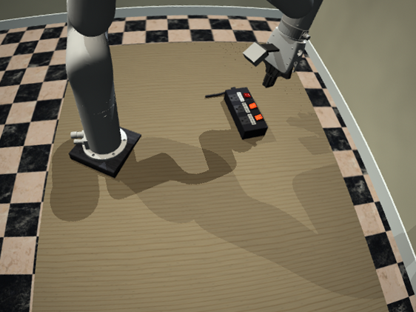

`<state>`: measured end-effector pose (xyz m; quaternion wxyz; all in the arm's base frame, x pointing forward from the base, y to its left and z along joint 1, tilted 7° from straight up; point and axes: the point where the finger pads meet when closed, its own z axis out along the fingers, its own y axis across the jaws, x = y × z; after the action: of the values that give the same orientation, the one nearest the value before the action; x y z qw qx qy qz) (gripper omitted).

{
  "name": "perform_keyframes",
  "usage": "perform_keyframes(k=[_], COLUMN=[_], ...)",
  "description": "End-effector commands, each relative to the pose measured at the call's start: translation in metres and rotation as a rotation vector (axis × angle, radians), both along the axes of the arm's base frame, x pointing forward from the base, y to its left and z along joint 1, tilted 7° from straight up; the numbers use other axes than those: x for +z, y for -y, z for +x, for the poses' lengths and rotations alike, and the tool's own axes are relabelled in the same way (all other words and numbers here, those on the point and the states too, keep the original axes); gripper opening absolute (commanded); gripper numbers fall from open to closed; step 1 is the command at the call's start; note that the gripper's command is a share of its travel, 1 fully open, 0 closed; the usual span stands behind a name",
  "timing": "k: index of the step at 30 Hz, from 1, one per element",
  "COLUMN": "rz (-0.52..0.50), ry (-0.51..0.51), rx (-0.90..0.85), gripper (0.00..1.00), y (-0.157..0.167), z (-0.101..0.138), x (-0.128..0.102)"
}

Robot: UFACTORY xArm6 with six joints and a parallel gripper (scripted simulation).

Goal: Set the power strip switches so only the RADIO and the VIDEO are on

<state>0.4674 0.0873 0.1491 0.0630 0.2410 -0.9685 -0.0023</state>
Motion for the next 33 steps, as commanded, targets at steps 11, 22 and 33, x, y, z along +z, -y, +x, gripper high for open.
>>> perform_keyframes(k=[11, 22, 33], rz=[0.001, 0.001, 0.001], ry=[0.004, 0.004, 0.004], rx=[0.000, 0.000, 0.000], gripper=[0.00, 0.00, 0.00], y=[-0.0001, -0.0001, -0.0005], z=[0.0012, 0.0012, 0.0016], x=[0.0018, 0.0018, -0.0018])
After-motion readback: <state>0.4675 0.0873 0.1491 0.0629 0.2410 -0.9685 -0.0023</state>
